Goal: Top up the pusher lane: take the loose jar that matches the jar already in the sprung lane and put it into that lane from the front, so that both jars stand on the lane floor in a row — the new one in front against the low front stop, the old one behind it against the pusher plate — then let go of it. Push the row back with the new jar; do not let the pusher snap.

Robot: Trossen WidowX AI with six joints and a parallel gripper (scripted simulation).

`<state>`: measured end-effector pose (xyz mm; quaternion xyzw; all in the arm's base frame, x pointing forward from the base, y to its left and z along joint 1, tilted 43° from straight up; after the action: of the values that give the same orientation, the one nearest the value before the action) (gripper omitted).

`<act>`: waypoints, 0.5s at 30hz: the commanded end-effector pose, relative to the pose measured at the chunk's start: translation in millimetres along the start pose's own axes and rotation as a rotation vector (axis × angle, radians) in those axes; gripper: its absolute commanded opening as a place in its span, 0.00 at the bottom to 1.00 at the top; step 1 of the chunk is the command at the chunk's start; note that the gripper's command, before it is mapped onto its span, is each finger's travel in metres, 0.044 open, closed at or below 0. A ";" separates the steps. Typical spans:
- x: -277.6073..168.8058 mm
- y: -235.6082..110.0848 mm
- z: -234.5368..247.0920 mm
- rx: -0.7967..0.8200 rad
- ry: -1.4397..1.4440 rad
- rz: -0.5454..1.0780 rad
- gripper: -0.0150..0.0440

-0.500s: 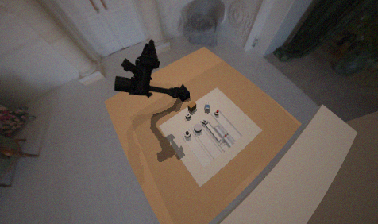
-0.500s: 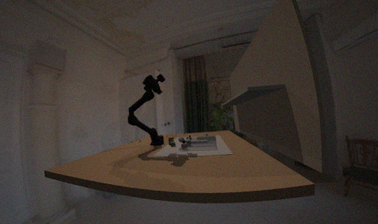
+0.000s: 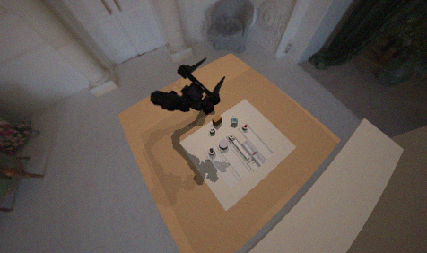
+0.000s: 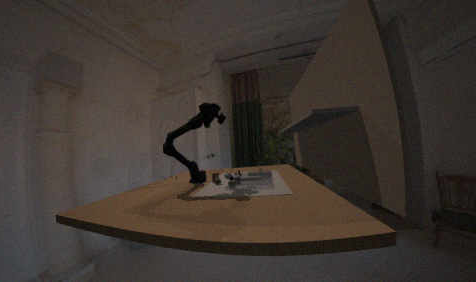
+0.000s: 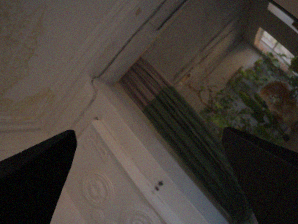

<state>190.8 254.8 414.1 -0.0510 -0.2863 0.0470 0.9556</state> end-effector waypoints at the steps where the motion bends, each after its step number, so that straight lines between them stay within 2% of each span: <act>1: -9.0 5.4 -55.6 -0.253 0.378 -0.068 1.00; 9: -51.1 -13.2 -150.3 -0.804 1.006 -0.306 1.00; 15: -92.9 -47.8 -198.2 -1.250 1.300 -0.580 1.00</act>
<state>230.1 205.1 233.4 -0.4402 0.2739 -0.3113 0.7964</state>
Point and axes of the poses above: the point midway between the two fingers, 35 mm back from their tips, its own y axis out along the fingers, its own z axis across the jaws, x = y × z, the point moved 6 cm from there along -y, back along the fingers, and after that the axes turned 12 degrees about y, right-handed, at the moved point
